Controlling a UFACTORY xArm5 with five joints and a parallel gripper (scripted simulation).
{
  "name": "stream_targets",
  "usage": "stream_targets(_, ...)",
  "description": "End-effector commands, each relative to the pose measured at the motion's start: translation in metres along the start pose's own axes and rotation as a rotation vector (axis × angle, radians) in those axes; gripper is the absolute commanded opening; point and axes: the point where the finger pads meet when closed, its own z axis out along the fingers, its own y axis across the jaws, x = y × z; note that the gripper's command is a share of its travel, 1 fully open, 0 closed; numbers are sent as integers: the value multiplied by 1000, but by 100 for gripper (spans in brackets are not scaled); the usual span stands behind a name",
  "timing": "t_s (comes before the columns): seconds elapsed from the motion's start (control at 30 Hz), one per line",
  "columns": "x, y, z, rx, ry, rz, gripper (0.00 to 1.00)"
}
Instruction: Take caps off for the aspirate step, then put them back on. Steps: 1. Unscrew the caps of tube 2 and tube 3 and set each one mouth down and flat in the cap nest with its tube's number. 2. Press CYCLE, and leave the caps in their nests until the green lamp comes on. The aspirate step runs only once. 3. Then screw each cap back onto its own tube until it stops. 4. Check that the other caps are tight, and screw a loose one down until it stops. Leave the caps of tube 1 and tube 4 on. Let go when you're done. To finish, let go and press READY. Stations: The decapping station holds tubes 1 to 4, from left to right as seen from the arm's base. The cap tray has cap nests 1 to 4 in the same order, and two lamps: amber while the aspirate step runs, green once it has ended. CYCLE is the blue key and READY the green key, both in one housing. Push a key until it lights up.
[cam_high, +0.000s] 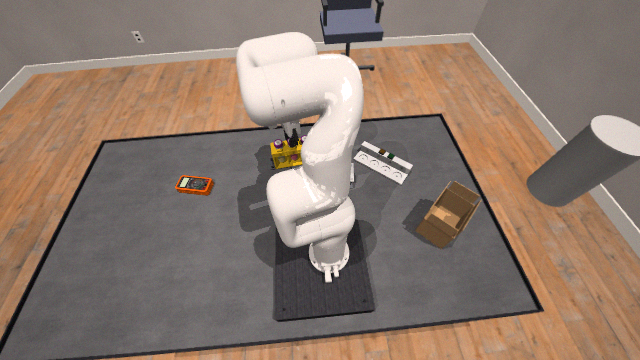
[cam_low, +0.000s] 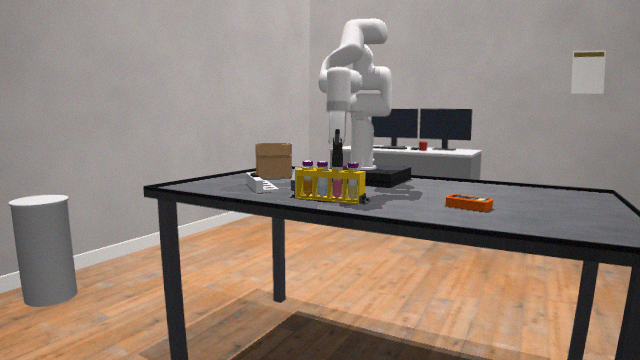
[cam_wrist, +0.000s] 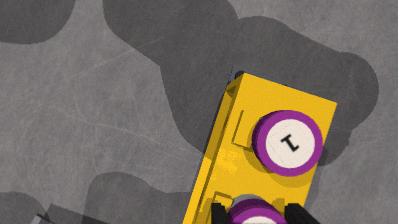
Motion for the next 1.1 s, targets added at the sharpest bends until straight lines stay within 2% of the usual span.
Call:
stream_targets(0.0, 0, 1, -1, -5, 3, -209, 0)
stream_targets(0.13, 0, 1, -2, -5, 3, -409, 0)
stream_targets(0.4, 0, 1, -2, -5, 3, -479, 0)
stream_targets(0.43, 0, 1, -2, -5, 3, -479, 46)
stream_targets(0.83, 0, 1, -2, -5, 3, -479, 46)
stream_targets(0.93, 0, 1, -1, -5, 3, -229, 46)
stream_targets(1.07, 0, 1, -1, -4, 4, -3, 46)
